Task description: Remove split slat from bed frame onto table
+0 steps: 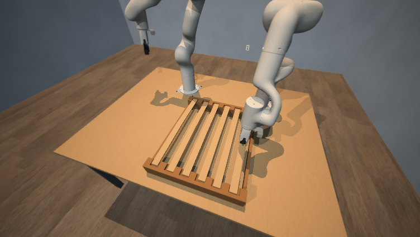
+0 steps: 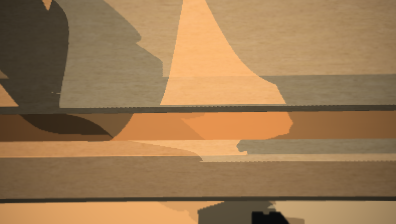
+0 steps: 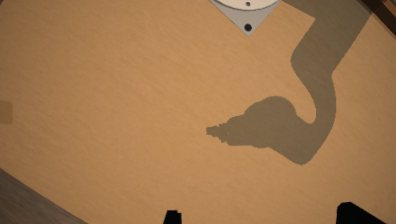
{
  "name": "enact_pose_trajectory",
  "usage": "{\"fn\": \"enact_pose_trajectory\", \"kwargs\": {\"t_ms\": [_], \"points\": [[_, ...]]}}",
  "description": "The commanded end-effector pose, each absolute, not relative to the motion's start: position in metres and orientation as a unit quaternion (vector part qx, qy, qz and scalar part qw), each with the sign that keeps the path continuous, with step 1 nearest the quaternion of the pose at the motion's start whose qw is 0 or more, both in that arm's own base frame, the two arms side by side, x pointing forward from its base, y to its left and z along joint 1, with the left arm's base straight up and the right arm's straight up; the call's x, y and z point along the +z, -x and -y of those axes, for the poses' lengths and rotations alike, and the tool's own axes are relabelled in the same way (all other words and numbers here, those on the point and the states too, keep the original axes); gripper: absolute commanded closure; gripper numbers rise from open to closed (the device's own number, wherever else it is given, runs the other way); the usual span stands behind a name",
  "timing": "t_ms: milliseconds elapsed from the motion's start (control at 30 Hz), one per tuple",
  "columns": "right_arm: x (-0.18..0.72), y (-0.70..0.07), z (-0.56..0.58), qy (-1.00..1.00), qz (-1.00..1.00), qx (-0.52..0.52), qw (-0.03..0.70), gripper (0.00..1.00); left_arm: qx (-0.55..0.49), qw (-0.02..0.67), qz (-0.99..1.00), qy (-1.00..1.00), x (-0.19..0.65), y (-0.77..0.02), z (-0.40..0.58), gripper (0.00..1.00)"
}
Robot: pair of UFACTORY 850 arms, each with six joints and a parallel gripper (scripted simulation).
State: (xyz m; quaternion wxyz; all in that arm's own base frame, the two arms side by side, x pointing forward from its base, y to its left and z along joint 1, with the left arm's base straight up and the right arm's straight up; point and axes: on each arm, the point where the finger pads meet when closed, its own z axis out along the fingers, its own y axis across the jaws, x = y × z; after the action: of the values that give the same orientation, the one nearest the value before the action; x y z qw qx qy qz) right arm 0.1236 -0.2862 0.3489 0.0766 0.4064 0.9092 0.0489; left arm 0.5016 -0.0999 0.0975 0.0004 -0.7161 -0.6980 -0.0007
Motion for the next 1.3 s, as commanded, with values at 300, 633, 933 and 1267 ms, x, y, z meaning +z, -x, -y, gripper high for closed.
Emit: {"fn": "enact_pose_trajectory", "kwargs": {"t_ms": [300, 633, 933, 1267], "points": [[0.3496, -0.1238, 0.2868, -0.406, -0.909, 0.048, 0.077, 0.00, -0.001, 0.000, 0.698, 0.716, 0.0977, -0.5014, 0.0996, 1.00], [0.3496, -0.1238, 0.2868, -0.406, -0.909, 0.048, 0.077, 0.00, -0.001, 0.000, 0.698, 0.716, 0.0977, -0.5014, 0.0996, 1.00], [0.3496, -0.1238, 0.2868, -0.406, -0.909, 0.048, 0.077, 0.00, -0.001, 0.000, 0.698, 0.716, 0.0974, -0.5012, 0.0994, 1.00], [0.3496, -0.1238, 0.2868, -0.406, -0.909, 0.048, 0.077, 0.00, -0.001, 0.000, 0.698, 0.716, 0.1063, -0.5011, 0.1002, 1.00]]}}
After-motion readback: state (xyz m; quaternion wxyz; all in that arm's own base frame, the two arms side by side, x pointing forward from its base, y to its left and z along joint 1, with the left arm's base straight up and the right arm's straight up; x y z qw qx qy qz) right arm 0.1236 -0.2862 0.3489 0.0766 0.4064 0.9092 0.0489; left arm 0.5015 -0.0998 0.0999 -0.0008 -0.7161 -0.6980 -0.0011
